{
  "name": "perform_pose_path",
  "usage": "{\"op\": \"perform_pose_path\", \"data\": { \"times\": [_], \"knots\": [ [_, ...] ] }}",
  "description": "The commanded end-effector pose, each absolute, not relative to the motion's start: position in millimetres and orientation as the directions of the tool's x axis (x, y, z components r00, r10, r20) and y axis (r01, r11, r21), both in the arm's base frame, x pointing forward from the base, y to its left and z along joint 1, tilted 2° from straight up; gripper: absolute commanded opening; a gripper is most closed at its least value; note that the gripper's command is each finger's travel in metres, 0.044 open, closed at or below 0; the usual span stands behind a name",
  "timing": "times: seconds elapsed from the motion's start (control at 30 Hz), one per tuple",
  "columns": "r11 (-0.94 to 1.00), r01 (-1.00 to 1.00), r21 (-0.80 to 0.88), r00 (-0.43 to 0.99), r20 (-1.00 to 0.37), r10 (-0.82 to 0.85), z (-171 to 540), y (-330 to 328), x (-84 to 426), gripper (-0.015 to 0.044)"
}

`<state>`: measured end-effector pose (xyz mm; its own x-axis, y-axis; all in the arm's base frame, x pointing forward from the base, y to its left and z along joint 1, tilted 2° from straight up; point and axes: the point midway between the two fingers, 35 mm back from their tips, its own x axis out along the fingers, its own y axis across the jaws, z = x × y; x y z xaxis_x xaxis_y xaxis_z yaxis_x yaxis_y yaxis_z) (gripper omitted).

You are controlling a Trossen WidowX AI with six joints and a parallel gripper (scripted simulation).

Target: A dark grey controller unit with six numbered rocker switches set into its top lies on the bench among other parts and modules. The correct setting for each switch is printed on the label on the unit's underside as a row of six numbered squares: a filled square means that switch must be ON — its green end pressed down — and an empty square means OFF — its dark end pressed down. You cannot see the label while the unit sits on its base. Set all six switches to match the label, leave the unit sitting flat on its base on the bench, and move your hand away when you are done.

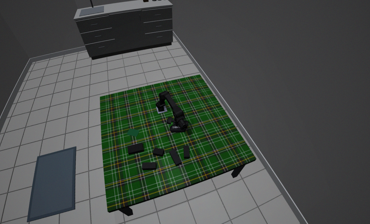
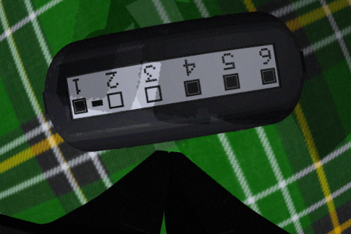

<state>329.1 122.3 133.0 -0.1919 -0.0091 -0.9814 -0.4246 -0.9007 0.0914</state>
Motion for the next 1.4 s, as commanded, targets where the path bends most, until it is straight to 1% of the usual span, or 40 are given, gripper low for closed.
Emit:
{"op": "perform_pose_path", "data": {
  "times": [0.0,0.67,0.77,0.9,1.07,1.2,1.23,1.37],
  "knots": [
    [-0.96,-0.274,0.064,-0.216,-0.976,-0.004,131.1,123.1,329.9,0.0],
    [-0.96,-0.274,0.064,-0.216,-0.976,-0.004,131.1,123.1,329.9,0.0],
    [-0.947,-0.313,0.073,-0.214,-0.977,-0.004,131.0,123.7,329.7,0.0079],
    [-0.841,-0.528,0.116,-0.201,-0.98,-0.008,129.9,127.1,328.8,0.0184],
    [-0.63,-0.762,0.149,-0.18,-0.984,-0.015,128.5,131.0,327.8,0.0315],
    [-0.415,-0.897,0.155,-0.161,-0.987,-0.02,127.4,133.9,327.1,0.042],
    [-0.356,-0.922,0.154,-0.156,-0.987,-0.022,127.1,134.6,326.9,0.044],
    [-0.11,-0.984,0.14,-0.138,-0.99,-0.026,126.1,137.7,326.1,0.044]
  ]
}}
